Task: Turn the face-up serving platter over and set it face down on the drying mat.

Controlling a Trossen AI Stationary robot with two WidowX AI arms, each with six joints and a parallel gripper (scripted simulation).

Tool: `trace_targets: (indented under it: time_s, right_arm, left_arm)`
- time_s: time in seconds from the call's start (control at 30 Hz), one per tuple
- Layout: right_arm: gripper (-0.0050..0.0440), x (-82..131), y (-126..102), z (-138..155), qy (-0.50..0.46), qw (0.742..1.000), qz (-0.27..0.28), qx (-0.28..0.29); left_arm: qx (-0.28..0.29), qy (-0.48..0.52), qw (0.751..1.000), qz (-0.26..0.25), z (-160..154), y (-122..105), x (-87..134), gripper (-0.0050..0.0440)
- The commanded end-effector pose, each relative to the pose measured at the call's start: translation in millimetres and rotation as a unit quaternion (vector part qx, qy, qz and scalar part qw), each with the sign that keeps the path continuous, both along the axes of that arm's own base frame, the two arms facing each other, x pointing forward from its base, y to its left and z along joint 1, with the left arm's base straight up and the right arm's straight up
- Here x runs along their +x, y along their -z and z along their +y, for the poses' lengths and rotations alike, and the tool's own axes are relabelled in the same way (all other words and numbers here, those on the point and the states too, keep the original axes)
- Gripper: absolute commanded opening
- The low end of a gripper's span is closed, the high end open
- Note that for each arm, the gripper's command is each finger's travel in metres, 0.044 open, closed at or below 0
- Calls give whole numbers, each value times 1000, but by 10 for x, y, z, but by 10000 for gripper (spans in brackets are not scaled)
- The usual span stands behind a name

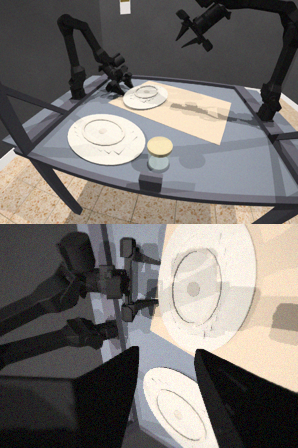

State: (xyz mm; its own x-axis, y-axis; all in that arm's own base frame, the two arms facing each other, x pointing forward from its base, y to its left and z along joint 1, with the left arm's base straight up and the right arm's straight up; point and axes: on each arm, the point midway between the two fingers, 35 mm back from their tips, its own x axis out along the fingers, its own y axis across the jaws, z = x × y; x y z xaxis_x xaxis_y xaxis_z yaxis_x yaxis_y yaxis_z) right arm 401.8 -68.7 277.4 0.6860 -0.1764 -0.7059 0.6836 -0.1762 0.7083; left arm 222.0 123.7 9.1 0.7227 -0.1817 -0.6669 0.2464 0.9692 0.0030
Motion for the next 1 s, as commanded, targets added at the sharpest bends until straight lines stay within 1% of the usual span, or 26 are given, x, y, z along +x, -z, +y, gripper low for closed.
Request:
trace_targets:
  time_s: [0.0, 0.03, 0.07, 0.1, 0.5, 0.57, 0.6, 0.67, 0.8, 0.97]
  right_arm:
    - [160, -19, -173, 9, 2, 1000, -22, -3]
    - [160, -19, -173, 9, 2, 1000, -22, -3]
    - [160, -19, -173, 9, 2, 1000, -22, -3]
    - [160, -19, -173, 9, 2, 1000, -22, -3]
    - [160, -19, -173, 9, 2, 1000, -22, -3]
    - [160, -19, -173, 9, 2, 1000, -22, -3]
    - [160, -19, -173, 9, 2, 1000, -22, -3]
    - [160, -19, -173, 9, 2, 1000, -22, -3]
    - [160, -19, -173, 9, 2, 1000, -22, -3]
    - [160, -19, -173, 9, 2, 1000, -22, -3]
  left_arm:
    - [26, 6, 1000, -7, 87, -167, 115, 400]
    - [27, 5, 1000, -3, 87, -167, 115, 400]
    - [24, 10, 999, -22, 82, -175, 122, 400]
    - [26, 12, 999, -23, 79, -178, 126, 400]
    - [25, 10, 999, -21, 95, -170, 67, 400]
    - [26, 9, 999, -21, 104, -149, 48, 400]
    - [16, 9, 1000, -14, 49, -74, -4, 400]
    - [14, 9, 1000, -14, 39, -53, -16, 400]
    - [18, 9, 1000, -17, 52, -101, -16, 400]
    - [19, 9, 1000, -18, 59, -106, -20, 400]
